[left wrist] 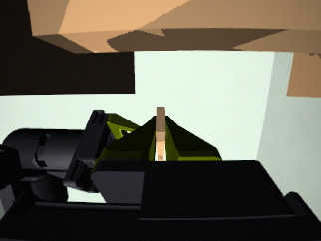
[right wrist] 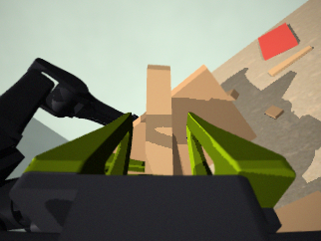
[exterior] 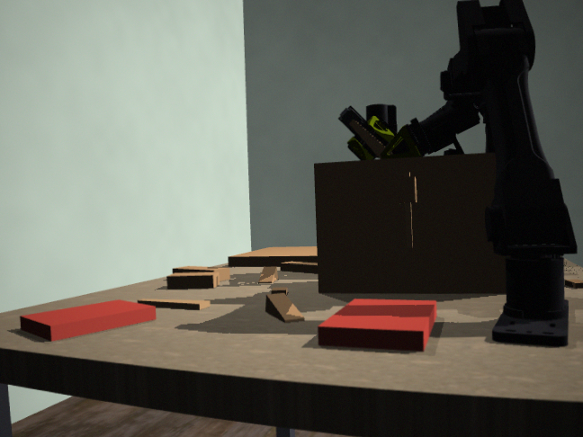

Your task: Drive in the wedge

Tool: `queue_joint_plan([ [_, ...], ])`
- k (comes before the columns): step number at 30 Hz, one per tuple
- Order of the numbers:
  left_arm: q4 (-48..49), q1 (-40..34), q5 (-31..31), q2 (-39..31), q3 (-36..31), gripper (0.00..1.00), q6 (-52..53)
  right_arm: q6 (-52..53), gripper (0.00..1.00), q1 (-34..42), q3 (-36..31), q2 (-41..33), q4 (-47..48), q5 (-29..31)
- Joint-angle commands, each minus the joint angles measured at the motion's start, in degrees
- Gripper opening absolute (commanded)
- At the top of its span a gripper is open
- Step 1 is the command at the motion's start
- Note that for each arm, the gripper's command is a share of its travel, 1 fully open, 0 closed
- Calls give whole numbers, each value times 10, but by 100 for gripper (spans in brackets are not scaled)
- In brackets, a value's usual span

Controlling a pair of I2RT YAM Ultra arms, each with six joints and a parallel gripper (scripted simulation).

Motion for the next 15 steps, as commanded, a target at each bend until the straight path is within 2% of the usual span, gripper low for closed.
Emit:
queue_joint_plan([
  [1, -7, 4, -8, -20, 14, 2, -2, -7, 43, -5, 25, -13, 10, 1],
  [9, -8, 6, -8, -20, 14, 2, -3, -8, 43, -11, 25, -18, 10, -5],
  [12, -8, 6, -8, -20, 14, 2, -3, 3, 43, -18, -14, -18, 6, -14],
  [15, -8, 6, -8, -20, 14, 2, -3, 0, 43, -22, -7, -15, 3, -18],
])
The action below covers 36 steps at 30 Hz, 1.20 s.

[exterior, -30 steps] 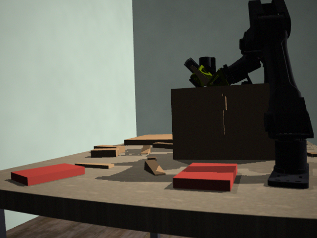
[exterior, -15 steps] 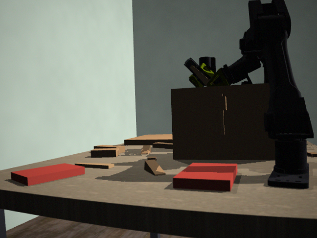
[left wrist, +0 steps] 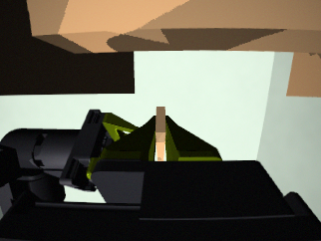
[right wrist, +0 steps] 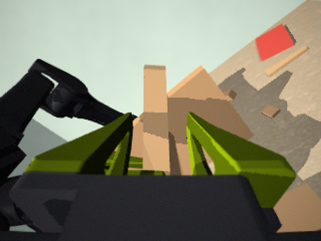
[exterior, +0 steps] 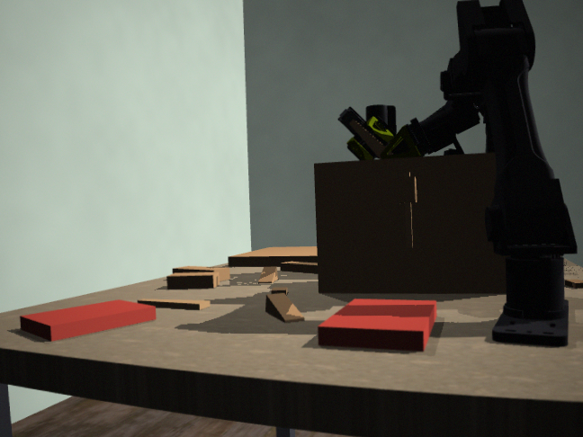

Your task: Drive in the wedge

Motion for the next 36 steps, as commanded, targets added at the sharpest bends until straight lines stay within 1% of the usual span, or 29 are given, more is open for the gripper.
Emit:
queue_joint_plan([
  [1, -8, 6, -8, -20, 14, 2, -3, 4, 43, -11, -21, -19, 4, -12],
  [3, -8, 6, -8, -20, 14, 2, -3, 4, 43, -15, -2, -17, 0, -16],
  [5, -8, 6, -8, -20, 14, 2, -3, 7, 43, -21, -23, -22, -2, -21],
  [7, -8, 6, -8, -20, 14, 2, -3, 8, 43, -28, -7, -21, -3, -28],
  [8, -8, 6, -8, -20, 14, 2, -3, 9, 43, -31, -22, -24, -3, -31],
  [10, -8, 6, -8, -20, 14, 2, -3, 8, 43, -35, -11, -22, -5, -35],
  [12, -8, 6, -8, -20, 14, 2, -3, 11, 43, -40, -29, -25, -7, -41],
  [13, -8, 6, -8, -20, 14, 2, -3, 10, 43, -44, -14, -25, -7, -44],
  [16, -8, 6, -8, -20, 14, 2, -3, 11, 43, -47, -10, -25, -8, -48],
  [19, -8, 6, -8, -20, 14, 2, -3, 12, 43, -53, -31, -28, -8, -54],
  [21, -8, 6, -8, -20, 14, 2, -3, 14, 43, -60, -13, -28, -9, -61],
  [23, -8, 6, -8, -20, 14, 2, -3, 16, 43, -66, -31, -30, -9, -67],
  [25, -8, 6, -8, -20, 14, 2, -3, 11, 43, -71, -14, -29, -10, -71],
  [28, -8, 6, -8, -20, 14, 2, -3, 17, 43, -80, -33, -32, -10, -80],
  [30, -8, 6, -8, -20, 14, 2, -3, 16, 43, -87, -17, -31, -11, -87],
  [34, -8, 6, -8, -20, 14, 2, -3, 15, 43, -87, -18, -31, -11, -92],
  [36, -8, 6, -8, -20, 14, 2, -3, 16, 43, -98, -30, -35, -12, -97],
])
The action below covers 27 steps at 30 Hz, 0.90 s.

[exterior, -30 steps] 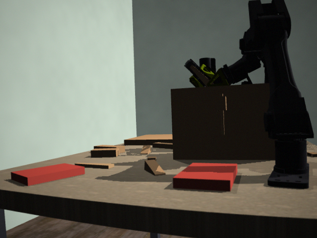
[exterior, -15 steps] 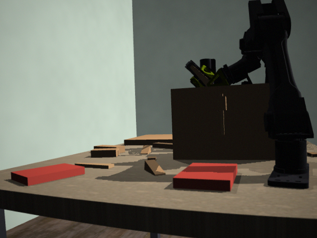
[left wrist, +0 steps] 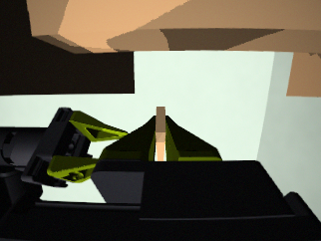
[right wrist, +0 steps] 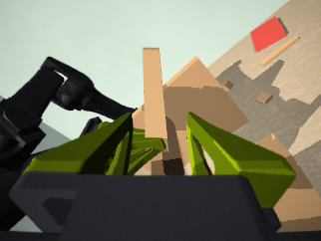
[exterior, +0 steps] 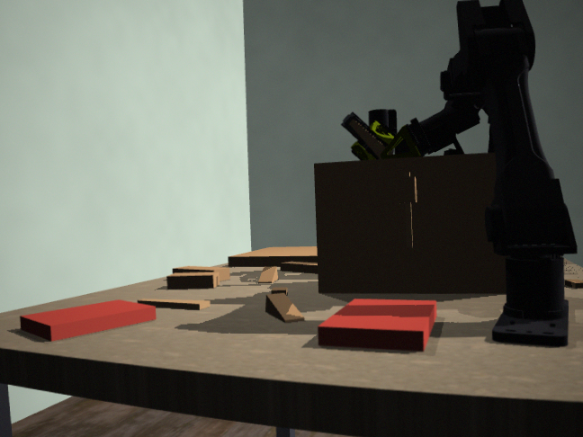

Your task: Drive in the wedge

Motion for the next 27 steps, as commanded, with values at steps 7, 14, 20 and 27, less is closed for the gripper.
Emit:
queue_joint_plan([
  [7, -8, 6, -8, -20, 14, 2, -3, 3, 43, -22, 6, -17, -9, -25],
  [14, -8, 6, -8, -20, 14, 2, -3, -11, 43, -11, 20, -25, -7, 30],
  [20, -8, 6, -8, -20, 14, 2, -3, -71, 43, -11, 25, -51, -38, 153],
  [27, -8, 6, -8, -20, 14, 2, -3, -183, 43, -10, 37, -97, -123, 322],
])
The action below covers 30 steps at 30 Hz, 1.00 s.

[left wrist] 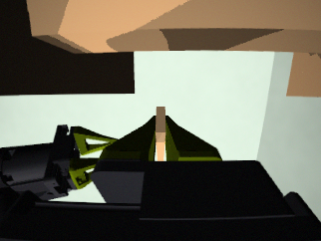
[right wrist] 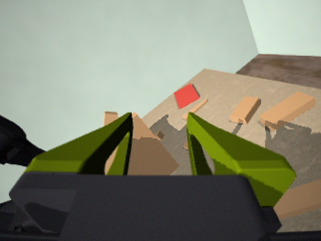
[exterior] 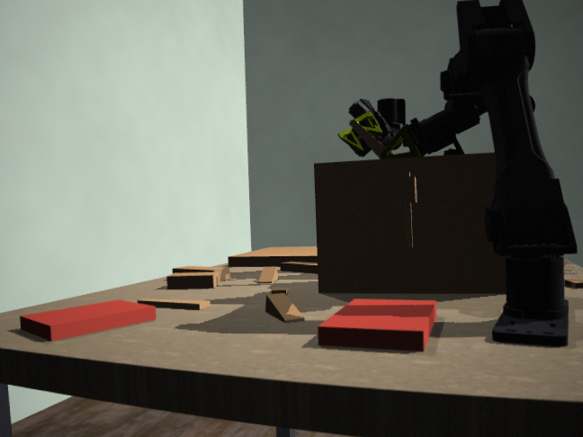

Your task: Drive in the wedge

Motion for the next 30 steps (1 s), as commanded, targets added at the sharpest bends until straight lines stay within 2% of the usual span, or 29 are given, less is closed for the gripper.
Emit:
queue_joint_plan([
  [1, -8, 6, -8, -20, 14, 2, -3, -85, 43, 8, 33, -33, -67, 121],
  [2, -8, 6, -8, -20, 14, 2, -3, -100, 43, 8, 38, -40, -81, 144],
  [4, -8, 6, -8, -20, 14, 2, -3, -100, 43, 8, 38, -40, -81, 144],
  [5, -8, 6, -8, -20, 14, 2, -3, -128, 43, 14, 49, -48, -111, 185],
  [15, -8, 6, -8, -20, 14, 2, -3, -271, 43, 32, 94, -117, -237, 424],
  [19, -8, 6, -8, -20, 14, 2, -3, -325, 43, 35, 111, -142, -283, 513],
  [21, -8, 6, -8, -20, 14, 2, -3, -325, 43, 35, 111, -142, -283, 513],
  [22, -8, 6, -8, -20, 14, 2, -3, -346, 43, 45, 119, -139, -300, 557],
  [24, -8, 6, -8, -20, 14, 2, -3, -363, 43, 52, 126, -153, -314, 595],
  [27, -8, 6, -8, -20, 14, 2, -3, -363, 43, 62, 136, -158, -316, 618],
  [29, -8, 6, -8, -20, 14, 2, -3, -351, 43, 66, 138, -155, -309, 604],
  [30, -8, 6, -8, -20, 14, 2, -3, -334, 43, 60, 139, -165, -276, 595],
])
